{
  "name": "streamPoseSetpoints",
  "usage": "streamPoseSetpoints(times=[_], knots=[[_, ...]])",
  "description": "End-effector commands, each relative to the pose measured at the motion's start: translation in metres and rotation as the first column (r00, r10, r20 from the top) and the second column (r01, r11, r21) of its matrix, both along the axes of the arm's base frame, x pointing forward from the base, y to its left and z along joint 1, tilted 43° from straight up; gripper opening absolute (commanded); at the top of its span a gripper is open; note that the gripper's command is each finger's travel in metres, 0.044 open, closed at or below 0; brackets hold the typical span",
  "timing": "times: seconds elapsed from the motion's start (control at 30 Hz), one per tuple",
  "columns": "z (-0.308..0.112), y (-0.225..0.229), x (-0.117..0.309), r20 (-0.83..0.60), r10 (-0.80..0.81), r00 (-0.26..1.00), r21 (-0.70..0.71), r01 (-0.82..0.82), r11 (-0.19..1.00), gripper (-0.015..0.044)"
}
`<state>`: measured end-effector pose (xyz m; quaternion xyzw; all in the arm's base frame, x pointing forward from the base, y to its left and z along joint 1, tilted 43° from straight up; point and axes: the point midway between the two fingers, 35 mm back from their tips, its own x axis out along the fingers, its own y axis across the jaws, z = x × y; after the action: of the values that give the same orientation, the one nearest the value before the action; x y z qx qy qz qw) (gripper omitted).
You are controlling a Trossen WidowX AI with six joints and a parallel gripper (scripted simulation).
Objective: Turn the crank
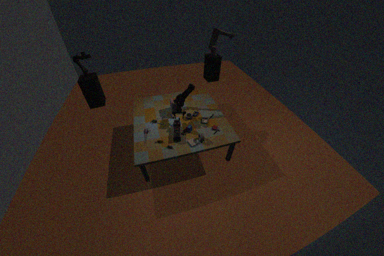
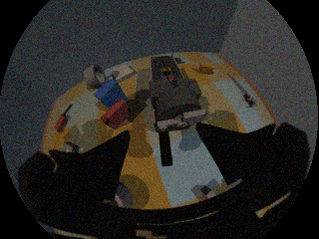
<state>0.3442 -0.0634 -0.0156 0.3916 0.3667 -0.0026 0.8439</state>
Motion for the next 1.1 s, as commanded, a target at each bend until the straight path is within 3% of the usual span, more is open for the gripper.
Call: streamPoseSetpoints(times=[0.0,0.9,1.07], knots=[[-0.007,0.006,-0.002,-0.012,-0.001,1.0,0.003,0.001,1.0,0.044],[-0.036,0.034,-0.002,-0.01,-0.002,1.0,0.007,0.002,1.0,0.044],[-0.036,0.034,-0.002,-0.01,-0.002,1.0,0.007,0.002,1.0,0.0309]])
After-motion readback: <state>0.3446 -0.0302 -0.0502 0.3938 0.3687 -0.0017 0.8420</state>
